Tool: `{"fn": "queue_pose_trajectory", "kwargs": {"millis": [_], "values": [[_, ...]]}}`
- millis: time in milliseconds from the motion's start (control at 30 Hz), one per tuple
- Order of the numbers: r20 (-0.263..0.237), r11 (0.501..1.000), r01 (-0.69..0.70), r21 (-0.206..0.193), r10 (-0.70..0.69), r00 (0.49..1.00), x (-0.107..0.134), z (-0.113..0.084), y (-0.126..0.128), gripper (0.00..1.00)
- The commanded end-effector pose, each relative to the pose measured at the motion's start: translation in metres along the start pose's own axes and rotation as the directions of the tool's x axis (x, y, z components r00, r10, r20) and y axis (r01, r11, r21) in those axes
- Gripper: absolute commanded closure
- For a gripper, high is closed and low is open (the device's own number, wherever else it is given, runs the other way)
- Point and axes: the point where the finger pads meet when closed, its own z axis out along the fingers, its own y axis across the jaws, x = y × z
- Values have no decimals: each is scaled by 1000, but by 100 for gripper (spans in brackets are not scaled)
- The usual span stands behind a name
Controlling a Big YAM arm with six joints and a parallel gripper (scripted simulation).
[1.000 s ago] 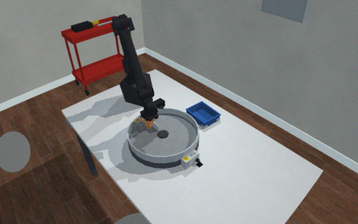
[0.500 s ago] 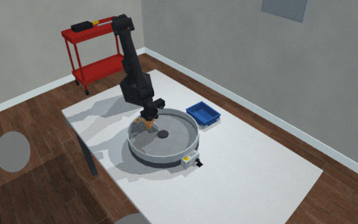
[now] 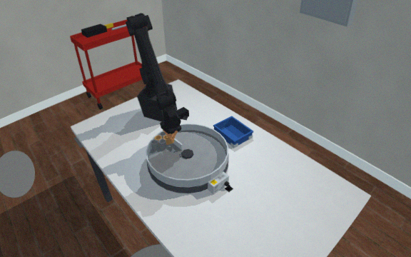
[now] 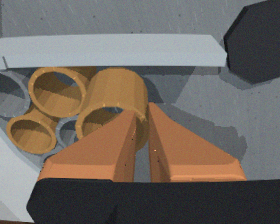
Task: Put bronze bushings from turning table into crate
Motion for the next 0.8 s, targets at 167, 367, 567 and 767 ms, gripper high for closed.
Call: {"fn": "queue_pose_trajectory", "kwargs": {"millis": [167,367,567,767], "values": [[-14,999,-8,46,8,1000,4,-51,-22,100],[3,1000,-6,-7,6,1000,-2,-38,-5,100],[-10,999,-12,33,12,1000,2,-48,-13,100],[-10,999,-12,33,12,1000,2,-48,-13,100]]}}
